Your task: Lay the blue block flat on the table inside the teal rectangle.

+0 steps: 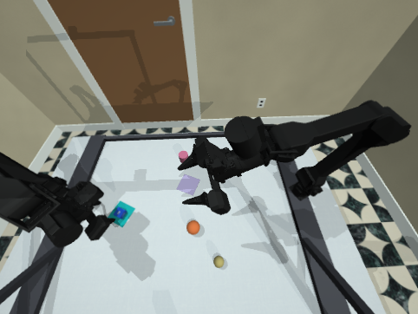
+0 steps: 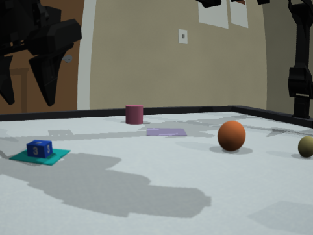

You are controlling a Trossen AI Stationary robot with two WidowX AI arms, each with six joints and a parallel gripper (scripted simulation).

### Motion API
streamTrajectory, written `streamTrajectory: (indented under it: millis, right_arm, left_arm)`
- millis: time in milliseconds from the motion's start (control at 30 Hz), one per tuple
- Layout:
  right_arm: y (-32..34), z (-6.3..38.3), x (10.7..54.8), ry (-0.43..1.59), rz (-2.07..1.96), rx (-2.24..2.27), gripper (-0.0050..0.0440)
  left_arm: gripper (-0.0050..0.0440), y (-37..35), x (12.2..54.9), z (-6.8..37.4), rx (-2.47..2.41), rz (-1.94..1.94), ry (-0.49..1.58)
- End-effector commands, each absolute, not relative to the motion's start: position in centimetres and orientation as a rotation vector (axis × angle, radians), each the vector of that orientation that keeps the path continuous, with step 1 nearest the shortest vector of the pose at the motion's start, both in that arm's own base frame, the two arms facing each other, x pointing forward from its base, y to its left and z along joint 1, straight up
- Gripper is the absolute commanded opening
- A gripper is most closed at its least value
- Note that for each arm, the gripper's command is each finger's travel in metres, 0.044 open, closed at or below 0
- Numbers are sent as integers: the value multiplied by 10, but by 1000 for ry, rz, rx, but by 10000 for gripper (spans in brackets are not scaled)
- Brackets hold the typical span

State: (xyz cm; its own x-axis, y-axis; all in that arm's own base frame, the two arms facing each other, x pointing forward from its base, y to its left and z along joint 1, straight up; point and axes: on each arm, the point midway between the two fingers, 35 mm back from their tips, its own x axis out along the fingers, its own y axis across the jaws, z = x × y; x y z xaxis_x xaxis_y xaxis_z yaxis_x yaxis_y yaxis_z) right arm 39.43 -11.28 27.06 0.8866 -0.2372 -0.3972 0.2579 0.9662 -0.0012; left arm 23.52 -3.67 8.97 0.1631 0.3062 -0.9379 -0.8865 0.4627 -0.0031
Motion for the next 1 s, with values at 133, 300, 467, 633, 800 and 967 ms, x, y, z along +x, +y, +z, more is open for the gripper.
streamTrajectory:
  millis: [133,300,467,633,800,967]
  right_arm:
    - [-71,301,372,237,-182,20,440]
    - [-45,312,354,137,-122,7,440]
    - [-27,319,340,63,-79,2,440]
    - [-13,323,327,-1,-40,1,440]
    - [-6,326,319,-36,-19,1,440]
    - [0,326,314,-60,-2,2,440]
  left_arm:
    - [440,-32,230,104,-539,712,1127]
    - [440,-29,226,112,-419,538,1159]
    - [440,-26,223,118,-327,403,1178]
    - [440,-24,221,124,-233,271,1195]
    - [440,-22,222,133,-141,161,1192]
    - [440,-20,222,141,-45,32,1191]
